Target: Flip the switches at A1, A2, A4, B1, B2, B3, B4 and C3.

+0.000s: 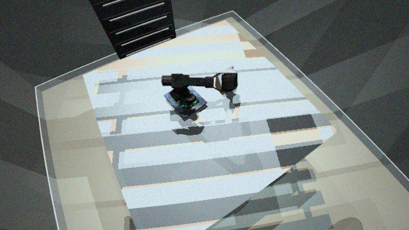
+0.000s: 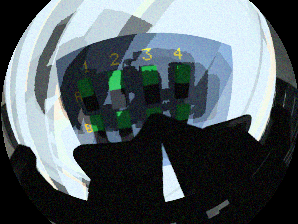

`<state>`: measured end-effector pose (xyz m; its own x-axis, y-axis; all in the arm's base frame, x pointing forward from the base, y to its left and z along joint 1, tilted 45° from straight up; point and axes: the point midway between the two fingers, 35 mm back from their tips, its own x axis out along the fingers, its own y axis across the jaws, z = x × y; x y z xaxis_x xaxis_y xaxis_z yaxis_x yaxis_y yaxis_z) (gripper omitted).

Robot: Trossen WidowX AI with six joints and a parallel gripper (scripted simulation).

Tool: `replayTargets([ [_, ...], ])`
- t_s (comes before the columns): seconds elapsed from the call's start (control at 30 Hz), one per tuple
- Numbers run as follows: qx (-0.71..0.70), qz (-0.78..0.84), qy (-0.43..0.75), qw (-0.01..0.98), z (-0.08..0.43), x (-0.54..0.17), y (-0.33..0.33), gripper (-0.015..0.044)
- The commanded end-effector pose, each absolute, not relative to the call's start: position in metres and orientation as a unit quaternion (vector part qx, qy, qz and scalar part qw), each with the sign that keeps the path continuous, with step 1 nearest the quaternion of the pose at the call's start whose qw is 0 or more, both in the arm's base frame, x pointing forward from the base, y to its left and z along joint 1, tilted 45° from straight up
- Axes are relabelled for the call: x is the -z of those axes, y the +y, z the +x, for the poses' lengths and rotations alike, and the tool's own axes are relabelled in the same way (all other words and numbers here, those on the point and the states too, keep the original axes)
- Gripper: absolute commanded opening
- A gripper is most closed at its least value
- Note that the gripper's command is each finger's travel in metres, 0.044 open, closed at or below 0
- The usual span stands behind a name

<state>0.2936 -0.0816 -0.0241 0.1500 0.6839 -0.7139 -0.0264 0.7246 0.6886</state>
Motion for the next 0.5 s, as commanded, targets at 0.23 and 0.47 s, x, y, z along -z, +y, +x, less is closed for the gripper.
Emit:
replayTargets([
  [0.23,-0.251,0.276,0.601,0.707,0.2936,0.0255,-0.0799,0.0],
  [0.47,-0.251,0.276,0.601,0.707,0.2938,0.0262,-0.0793,0.0],
])
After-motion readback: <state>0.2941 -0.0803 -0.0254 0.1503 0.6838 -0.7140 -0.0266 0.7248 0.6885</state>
